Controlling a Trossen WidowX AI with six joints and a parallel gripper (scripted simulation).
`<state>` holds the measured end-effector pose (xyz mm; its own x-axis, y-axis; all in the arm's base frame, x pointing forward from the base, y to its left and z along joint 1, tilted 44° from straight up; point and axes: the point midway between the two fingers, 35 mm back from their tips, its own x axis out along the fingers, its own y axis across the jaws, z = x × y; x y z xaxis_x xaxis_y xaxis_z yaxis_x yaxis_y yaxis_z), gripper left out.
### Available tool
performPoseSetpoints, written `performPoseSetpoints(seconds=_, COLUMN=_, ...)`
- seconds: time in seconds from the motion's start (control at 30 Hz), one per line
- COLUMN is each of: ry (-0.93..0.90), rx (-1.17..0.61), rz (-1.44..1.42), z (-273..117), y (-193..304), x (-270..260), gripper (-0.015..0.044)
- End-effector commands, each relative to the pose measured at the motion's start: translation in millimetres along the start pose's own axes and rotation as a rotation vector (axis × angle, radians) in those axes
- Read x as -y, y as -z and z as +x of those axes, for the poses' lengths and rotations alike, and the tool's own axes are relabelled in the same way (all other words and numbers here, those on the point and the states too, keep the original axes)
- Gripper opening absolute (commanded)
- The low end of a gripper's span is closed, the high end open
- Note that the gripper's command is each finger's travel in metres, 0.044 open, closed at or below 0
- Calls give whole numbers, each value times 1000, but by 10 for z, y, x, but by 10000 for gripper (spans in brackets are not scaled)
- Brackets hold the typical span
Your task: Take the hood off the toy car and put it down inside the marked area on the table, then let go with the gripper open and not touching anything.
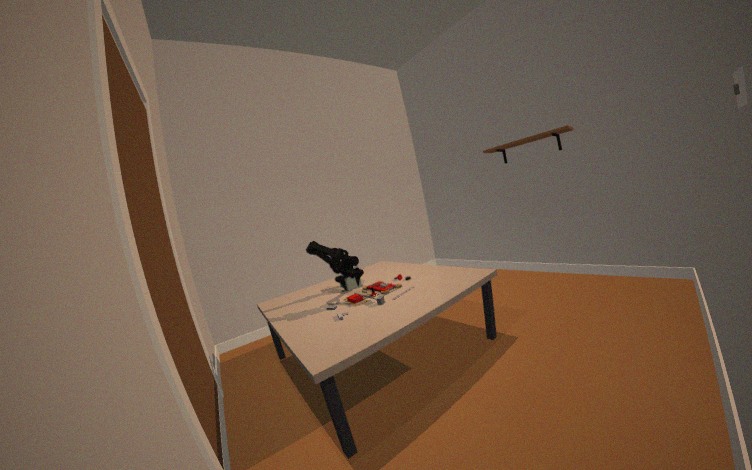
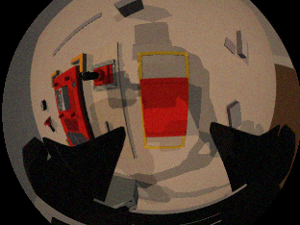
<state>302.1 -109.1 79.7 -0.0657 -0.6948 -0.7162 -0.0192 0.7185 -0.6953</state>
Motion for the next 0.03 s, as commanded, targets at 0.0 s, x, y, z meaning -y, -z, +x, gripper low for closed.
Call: performPoseSetpoints(seconds=0.0, ry=1, rx=1, rz=3, z=-4, y=-2, x=3, gripper=440)
